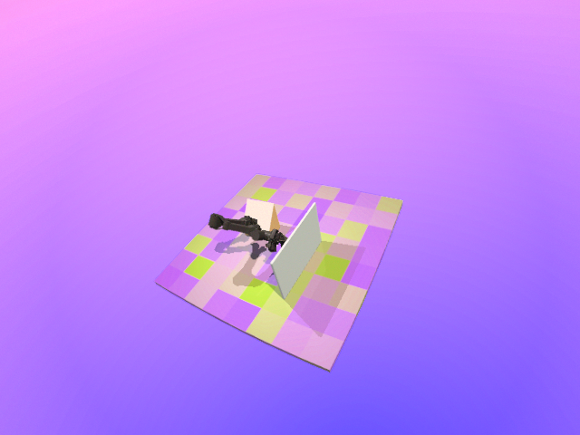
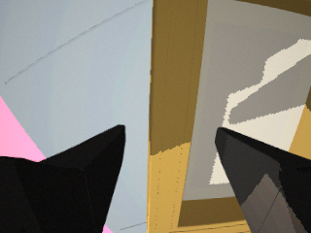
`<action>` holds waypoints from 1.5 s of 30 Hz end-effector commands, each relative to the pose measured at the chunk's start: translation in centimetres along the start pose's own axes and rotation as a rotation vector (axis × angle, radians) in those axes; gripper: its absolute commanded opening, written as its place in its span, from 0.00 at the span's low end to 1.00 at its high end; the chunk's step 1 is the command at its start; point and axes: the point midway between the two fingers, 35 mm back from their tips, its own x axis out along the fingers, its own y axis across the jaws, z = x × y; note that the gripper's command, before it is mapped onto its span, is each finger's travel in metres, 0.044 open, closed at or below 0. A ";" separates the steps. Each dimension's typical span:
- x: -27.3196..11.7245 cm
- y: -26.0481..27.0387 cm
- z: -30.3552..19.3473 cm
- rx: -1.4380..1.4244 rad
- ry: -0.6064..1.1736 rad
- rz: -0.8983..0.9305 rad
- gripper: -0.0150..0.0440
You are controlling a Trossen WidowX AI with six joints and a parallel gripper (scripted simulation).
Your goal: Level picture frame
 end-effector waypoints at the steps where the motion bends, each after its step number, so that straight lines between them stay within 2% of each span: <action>1: 0.0 0.1 0.1 -0.001 -0.006 0.002 0.69; 10: 0.0 0.1 0.2 -0.001 -0.006 0.002 0.69; 16: 0.0 0.1 0.2 -0.001 -0.006 0.002 0.43; 24: 0.0 0.1 0.2 -0.001 -0.006 0.002 0.34; 26: 0.0 0.1 0.2 -0.001 -0.006 0.002 0.25; 45: 0.0 0.4 0.1 -0.001 -0.006 0.002 0.25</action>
